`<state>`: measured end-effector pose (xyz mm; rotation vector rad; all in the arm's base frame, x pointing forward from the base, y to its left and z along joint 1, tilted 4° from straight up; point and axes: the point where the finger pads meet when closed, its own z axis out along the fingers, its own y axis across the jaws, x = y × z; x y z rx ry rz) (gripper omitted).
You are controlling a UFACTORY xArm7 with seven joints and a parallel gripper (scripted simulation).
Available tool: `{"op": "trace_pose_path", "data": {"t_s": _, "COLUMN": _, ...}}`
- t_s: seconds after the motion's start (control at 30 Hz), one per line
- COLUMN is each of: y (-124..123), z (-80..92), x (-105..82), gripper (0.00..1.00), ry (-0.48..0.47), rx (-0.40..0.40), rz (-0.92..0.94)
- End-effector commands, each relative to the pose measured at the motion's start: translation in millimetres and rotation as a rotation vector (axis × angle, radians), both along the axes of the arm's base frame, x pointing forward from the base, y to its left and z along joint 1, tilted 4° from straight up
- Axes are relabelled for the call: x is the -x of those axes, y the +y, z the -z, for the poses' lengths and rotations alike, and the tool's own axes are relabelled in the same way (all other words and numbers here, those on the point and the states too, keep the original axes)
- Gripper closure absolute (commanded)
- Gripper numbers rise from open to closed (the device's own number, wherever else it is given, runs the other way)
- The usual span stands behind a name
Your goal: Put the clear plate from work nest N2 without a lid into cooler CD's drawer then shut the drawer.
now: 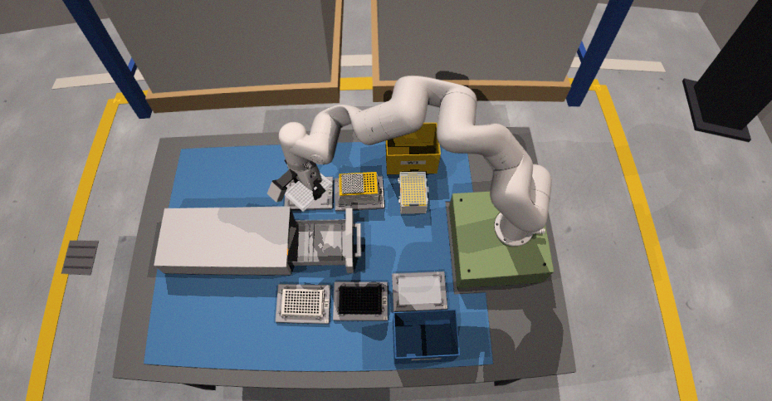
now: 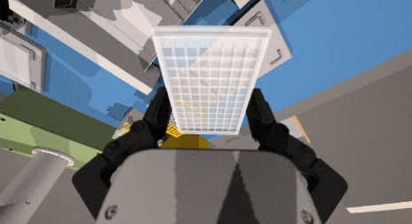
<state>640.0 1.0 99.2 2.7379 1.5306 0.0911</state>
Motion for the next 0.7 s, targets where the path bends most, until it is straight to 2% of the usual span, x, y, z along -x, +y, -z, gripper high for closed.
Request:
{"op": "trace_pose_path", "data": {"t_s": 0.0, "y": 7.9, "z": -2.7, "x": 3.8, "gripper": 1.00, "ry": -0.013, "rx": 0.004, "rz": -0.128}}
{"op": "trace_pose_path", "data": {"t_s": 0.1, "y": 14.8, "z": -2.6, "x": 8.1, "gripper": 1.00, "ry": -0.016, "rx": 0.010, "rz": -0.228}}
{"op": "trace_pose_path", "data": {"t_s": 0.17, "y": 14.8, "z": -2.6, "x": 8.1, "gripper": 1.00, "ry": -0.016, "rx": 0.010, "rz": -0.228}}
{"op": "trace_pose_path", "data": {"t_s": 0.67, "y": 48.9, "z": -2.3, "x": 29.2, "gripper": 1.00, "ry": -0.029, "rx": 0.038, "rz": -0.727}}
